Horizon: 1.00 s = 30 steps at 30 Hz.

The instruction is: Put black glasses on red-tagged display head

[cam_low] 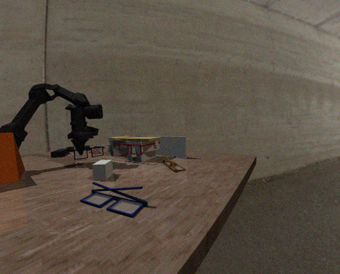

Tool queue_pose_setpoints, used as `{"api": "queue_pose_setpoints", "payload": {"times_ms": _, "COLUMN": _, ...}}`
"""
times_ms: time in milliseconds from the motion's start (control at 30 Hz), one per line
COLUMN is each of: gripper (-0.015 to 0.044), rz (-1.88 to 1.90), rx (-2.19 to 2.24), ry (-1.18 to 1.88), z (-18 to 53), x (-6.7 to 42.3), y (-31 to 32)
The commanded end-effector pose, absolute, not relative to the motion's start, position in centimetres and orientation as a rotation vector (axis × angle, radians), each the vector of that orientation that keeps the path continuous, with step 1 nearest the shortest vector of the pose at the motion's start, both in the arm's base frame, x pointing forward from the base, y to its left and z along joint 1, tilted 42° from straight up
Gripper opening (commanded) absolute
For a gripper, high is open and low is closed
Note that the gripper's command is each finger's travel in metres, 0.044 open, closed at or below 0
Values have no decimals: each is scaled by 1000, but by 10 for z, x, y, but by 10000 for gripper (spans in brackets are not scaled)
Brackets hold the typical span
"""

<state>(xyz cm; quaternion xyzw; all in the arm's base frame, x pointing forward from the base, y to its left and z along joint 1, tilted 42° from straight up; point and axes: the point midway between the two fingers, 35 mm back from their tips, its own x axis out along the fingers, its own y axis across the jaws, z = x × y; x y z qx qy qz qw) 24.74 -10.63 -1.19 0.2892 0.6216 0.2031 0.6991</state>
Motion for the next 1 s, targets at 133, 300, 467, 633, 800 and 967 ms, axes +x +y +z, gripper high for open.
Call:
{"api": "queue_pose_setpoints", "payload": {"times_ms": 133, "gripper": 0, "rz": 456, "rx": 656, "ry": 1388, "z": -17, "x": 246, "y": -99}}
{"api": "queue_pose_setpoints", "payload": {"times_ms": 300, "gripper": 0, "rz": 457, "rx": 657, "ry": 1387, "z": -20, "x": 247, "y": -96}}
{"api": "queue_pose_setpoints", "payload": {"times_ms": 467, "gripper": 0, "rz": 457, "rx": 657, "ry": 1387, "z": -23, "x": 247, "y": -93}}
{"api": "queue_pose_setpoints", "payload": {"times_ms": 633, "gripper": 0, "rz": 458, "rx": 657, "ry": 1387, "z": -26, "x": 247, "y": -89}}
{"api": "queue_pose_setpoints", "payload": {"times_ms": 800, "gripper": 0, "rz": 458, "rx": 658, "ry": 1387, "z": -29, "x": 247, "y": -86}}
{"api": "queue_pose_setpoints", "payload": {"times_ms": 967, "gripper": 0, "rz": 459, "rx": 658, "ry": 1387, "z": -31, "x": 247, "y": -84}}
